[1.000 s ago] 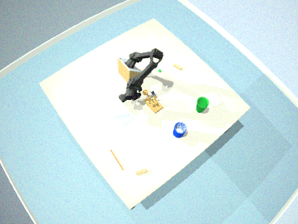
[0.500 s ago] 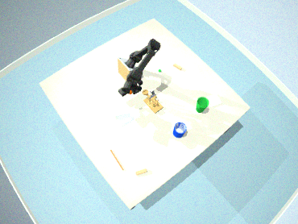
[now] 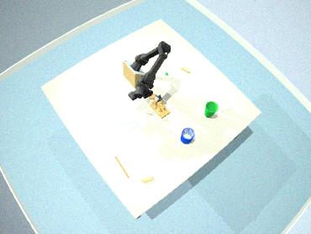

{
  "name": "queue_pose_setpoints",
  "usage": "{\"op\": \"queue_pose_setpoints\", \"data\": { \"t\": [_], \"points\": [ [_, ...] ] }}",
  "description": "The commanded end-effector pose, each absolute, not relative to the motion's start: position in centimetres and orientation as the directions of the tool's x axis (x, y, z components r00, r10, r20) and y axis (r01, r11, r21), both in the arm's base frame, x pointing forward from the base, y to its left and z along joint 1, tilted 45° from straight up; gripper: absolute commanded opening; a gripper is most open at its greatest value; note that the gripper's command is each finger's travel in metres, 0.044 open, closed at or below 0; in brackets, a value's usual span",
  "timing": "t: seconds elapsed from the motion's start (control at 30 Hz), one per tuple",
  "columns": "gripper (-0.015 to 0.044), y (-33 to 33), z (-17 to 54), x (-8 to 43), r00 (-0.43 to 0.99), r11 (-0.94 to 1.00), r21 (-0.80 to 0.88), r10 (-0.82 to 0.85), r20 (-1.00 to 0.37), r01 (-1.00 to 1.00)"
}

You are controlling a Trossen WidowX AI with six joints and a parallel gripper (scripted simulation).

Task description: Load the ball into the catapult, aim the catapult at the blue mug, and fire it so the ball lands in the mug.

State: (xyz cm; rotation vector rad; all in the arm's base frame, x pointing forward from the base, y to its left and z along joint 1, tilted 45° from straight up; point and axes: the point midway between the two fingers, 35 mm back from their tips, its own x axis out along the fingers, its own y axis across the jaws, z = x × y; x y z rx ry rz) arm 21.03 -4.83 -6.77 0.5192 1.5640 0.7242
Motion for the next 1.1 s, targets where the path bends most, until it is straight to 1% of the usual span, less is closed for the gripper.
{"op": "queue_pose_setpoints", "data": {
  "t": [0.0, 0.6, 1.07],
  "points": [
    [0.0000, -3.3, -5.7, 22.0, -0.165, 0.700, 0.709, 0.692, -0.703, -0.089],
    [0.0000, 3.8, -2.2, 22.8, -0.362, 0.705, 0.705, 0.638, -0.680, -0.082],
    [0.0000, 5.3, -3.1, 22.7, -0.369, 0.705, 0.704, 0.635, -0.679, -0.082]
  ]
}}
